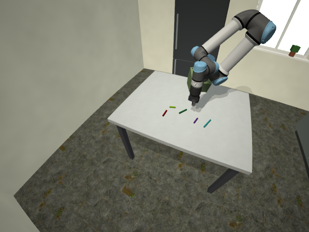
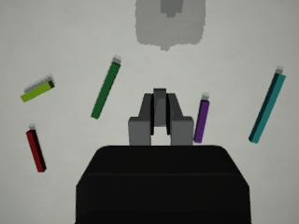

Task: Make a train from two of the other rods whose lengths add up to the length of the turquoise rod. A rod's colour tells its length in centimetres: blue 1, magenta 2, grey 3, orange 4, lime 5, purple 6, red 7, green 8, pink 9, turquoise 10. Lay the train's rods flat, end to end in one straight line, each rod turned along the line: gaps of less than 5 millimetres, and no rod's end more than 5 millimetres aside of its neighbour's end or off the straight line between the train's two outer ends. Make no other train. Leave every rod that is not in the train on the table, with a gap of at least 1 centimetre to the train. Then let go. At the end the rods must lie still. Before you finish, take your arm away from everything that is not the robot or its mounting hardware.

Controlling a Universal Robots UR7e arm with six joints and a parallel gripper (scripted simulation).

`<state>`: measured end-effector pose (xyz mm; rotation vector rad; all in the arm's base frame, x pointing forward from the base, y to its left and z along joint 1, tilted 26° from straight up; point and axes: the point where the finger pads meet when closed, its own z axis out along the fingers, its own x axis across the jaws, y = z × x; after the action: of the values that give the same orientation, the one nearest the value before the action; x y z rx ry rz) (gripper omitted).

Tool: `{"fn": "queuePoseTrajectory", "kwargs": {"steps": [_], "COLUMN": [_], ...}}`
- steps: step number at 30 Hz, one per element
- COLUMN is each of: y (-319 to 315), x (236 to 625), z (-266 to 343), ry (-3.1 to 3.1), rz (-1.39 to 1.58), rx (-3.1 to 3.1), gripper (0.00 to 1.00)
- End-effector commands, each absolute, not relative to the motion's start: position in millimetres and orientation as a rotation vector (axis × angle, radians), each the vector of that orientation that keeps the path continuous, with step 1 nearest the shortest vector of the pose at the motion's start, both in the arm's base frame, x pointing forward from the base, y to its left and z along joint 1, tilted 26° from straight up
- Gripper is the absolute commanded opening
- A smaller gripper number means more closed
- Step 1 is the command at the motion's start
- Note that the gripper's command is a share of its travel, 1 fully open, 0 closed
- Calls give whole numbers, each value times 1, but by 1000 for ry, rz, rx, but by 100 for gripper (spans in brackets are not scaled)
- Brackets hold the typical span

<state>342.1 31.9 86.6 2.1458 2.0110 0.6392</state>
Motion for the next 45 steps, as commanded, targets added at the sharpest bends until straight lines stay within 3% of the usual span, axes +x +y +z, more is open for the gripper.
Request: {"fn": "queuePoseTrajectory", "kwargs": {"steps": [1, 45], "y": [33, 35], "x": [342, 343], "z": [87, 83], "ry": [1985, 1965], "rz": [642, 644], "rx": [2175, 2201], "gripper": [24, 24]}}
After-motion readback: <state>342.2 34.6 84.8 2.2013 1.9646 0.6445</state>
